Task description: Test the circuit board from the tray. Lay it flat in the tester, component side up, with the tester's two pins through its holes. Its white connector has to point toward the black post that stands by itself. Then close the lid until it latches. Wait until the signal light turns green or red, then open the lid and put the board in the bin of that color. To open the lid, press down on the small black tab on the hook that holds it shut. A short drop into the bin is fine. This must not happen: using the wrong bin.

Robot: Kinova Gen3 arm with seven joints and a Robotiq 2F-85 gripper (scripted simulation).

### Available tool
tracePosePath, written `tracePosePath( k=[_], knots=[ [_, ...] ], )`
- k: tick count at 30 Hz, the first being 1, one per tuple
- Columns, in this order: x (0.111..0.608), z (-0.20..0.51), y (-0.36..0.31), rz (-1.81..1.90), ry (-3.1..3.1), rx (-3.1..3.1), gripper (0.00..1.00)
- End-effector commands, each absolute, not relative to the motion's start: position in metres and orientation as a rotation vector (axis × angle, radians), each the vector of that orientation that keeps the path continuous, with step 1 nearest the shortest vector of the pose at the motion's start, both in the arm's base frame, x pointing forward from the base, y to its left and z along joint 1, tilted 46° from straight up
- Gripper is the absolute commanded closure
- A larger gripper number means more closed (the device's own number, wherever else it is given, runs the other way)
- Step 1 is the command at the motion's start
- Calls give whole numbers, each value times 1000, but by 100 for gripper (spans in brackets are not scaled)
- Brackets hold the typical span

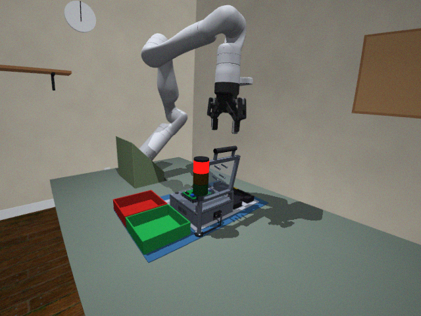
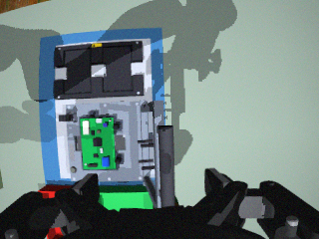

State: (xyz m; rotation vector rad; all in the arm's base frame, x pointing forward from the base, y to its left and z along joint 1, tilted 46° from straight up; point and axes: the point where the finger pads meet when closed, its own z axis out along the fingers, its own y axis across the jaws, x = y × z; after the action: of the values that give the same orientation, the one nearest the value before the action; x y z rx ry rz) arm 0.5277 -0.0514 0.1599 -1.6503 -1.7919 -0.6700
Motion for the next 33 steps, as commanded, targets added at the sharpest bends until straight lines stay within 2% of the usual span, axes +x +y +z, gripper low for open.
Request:
tracePosePath(
  k=[1, 16, 33],
  knots=[
    [523, 160, -57, -674, -1790, -1657, 0],
    [449, 162, -64, -674, -1790, -1657, 0],
    [413, 163, -67, -674, -1790, -1657, 0]
  ],
)
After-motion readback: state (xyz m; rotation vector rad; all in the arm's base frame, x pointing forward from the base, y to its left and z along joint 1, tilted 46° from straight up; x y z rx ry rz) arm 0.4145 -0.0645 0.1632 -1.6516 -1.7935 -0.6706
